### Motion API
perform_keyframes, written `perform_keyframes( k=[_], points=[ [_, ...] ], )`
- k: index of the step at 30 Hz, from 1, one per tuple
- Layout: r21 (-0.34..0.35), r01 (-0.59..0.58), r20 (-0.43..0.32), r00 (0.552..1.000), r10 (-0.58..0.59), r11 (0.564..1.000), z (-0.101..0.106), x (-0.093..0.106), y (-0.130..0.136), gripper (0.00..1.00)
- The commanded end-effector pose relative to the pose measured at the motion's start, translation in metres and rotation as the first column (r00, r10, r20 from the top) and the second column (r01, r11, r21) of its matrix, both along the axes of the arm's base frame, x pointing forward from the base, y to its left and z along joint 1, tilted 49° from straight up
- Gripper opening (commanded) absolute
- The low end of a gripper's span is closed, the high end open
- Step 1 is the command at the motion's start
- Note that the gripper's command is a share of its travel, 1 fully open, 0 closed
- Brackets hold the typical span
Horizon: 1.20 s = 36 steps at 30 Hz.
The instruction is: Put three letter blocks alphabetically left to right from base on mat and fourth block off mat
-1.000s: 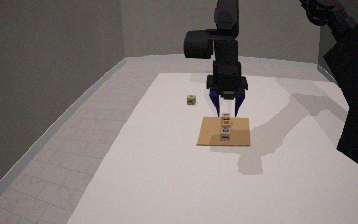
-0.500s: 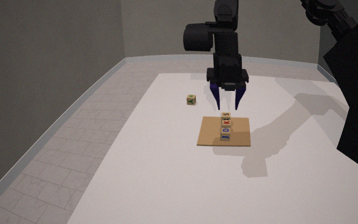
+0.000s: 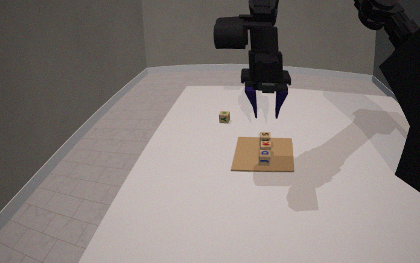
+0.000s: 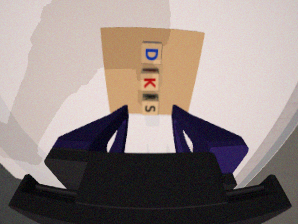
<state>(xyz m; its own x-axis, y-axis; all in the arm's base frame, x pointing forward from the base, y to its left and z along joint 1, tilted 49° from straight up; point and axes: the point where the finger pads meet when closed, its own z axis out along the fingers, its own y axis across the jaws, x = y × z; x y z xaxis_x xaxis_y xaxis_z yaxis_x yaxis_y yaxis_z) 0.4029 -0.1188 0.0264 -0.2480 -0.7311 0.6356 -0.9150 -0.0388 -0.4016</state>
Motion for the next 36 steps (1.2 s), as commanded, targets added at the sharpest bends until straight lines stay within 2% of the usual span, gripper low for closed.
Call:
perform_keyframes(
  k=[1,2,13,24,27,36],
  points=[
    [0.007,0.006,0.017,1.000,-0.007,1.000,0.003,-0.001,0.004,0.44],
    [0.007,0.006,0.018,1.000,-0.006,1.000,0.003,0.000,0.004,1.00],
    [0.007,0.006,0.020,1.000,-0.006,1.000,0.003,0.000,0.004,1.00],
    [0.006,-0.008,0.029,1.000,0.008,1.000,0.023,-0.004,0.024,1.00],
    [0.008,-0.008,0.044,0.999,0.008,1.000,0.039,-0.002,0.036,1.00],
    [0.013,-0.008,0.052,0.999,0.007,1.000,0.073,-0.016,0.069,1.00]
  ],
)
